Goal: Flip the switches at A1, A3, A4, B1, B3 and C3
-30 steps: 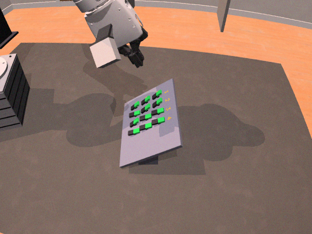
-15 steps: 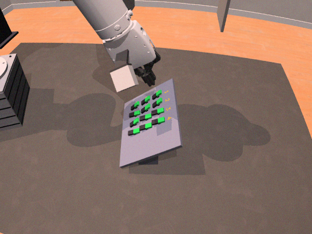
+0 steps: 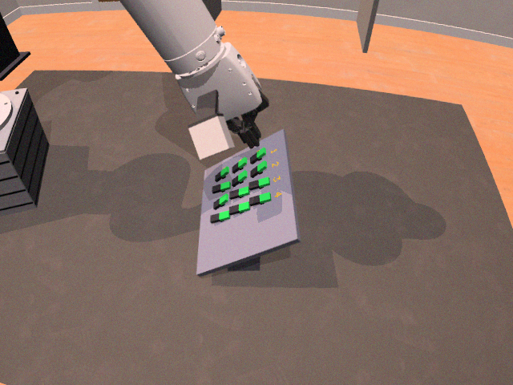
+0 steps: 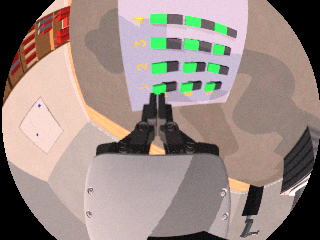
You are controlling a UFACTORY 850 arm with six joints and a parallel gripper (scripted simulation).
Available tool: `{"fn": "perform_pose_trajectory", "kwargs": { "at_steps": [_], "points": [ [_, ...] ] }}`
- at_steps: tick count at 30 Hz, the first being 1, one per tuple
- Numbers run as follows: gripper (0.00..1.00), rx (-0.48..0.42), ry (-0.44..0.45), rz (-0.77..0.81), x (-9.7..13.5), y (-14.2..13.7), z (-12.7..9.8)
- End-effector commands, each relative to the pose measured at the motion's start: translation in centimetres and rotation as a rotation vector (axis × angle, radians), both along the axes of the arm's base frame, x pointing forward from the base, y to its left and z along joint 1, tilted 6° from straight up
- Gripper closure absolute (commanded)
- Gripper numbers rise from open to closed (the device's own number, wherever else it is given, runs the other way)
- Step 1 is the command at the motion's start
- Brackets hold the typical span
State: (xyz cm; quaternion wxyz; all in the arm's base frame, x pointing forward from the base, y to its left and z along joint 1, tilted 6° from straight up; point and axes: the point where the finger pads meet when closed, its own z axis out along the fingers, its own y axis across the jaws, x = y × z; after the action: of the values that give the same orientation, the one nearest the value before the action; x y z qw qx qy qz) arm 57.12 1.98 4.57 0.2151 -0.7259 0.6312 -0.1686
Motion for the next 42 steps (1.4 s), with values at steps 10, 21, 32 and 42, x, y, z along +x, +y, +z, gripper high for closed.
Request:
{"fn": "perform_pose_trajectory", "kwargs": {
  "at_steps": [10,21,32,42],
  "points": [
    [1.00,0.000,-0.002,0.000,0.2,0.0,0.1],
    [1.00,0.000,-0.002,0.000,0.4,0.0,-0.3],
    [1.00,0.000,-0.002,0.000,1.3,0.2,-1.8],
    [1.00,0.000,-0.002,0.000,1.4,0.2,-1.9]
  ]
}}
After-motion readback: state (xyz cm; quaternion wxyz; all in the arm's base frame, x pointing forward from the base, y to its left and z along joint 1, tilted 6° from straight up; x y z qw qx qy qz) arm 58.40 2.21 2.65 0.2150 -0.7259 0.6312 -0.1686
